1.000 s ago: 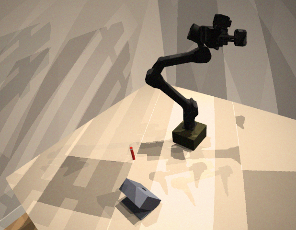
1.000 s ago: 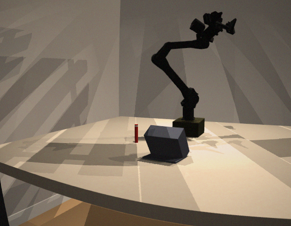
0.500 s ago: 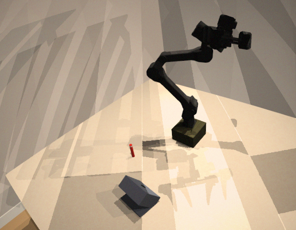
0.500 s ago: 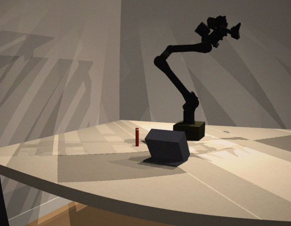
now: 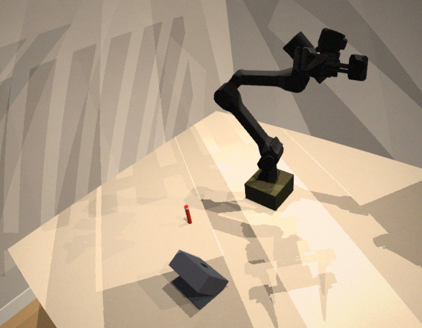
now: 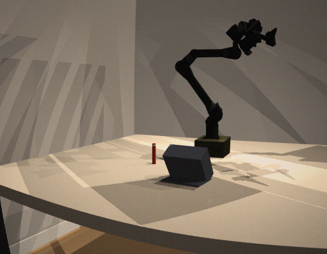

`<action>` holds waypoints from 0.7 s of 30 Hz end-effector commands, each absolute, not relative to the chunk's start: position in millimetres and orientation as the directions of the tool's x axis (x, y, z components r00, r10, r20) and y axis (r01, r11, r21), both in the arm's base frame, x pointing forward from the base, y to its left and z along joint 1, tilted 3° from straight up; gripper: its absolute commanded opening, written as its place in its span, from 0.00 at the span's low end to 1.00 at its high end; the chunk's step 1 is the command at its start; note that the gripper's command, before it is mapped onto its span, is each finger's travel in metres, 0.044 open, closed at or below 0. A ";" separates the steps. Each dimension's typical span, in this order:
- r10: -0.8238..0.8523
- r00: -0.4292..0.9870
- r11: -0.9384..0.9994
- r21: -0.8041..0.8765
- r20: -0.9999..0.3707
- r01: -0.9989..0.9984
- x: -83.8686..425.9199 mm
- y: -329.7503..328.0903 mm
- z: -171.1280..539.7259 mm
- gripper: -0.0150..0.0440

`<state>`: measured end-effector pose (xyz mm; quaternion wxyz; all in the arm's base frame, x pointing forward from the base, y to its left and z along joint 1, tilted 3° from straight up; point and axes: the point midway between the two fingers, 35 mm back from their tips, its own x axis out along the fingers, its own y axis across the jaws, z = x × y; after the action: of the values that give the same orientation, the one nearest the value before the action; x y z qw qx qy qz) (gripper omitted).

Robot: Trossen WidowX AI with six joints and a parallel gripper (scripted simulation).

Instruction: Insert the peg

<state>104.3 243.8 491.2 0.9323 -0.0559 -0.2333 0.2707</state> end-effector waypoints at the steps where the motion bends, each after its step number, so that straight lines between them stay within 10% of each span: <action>1: 0.522 0.756 0.853 -0.216 0.396 -0.476 114.5 248.1 489.7 1.00; 21: 0.483 0.828 0.874 -0.213 0.285 -0.437 173.5 262.6 458.6 1.00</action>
<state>164.2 262.9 459.5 0.9510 -0.0690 -0.1752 0.2451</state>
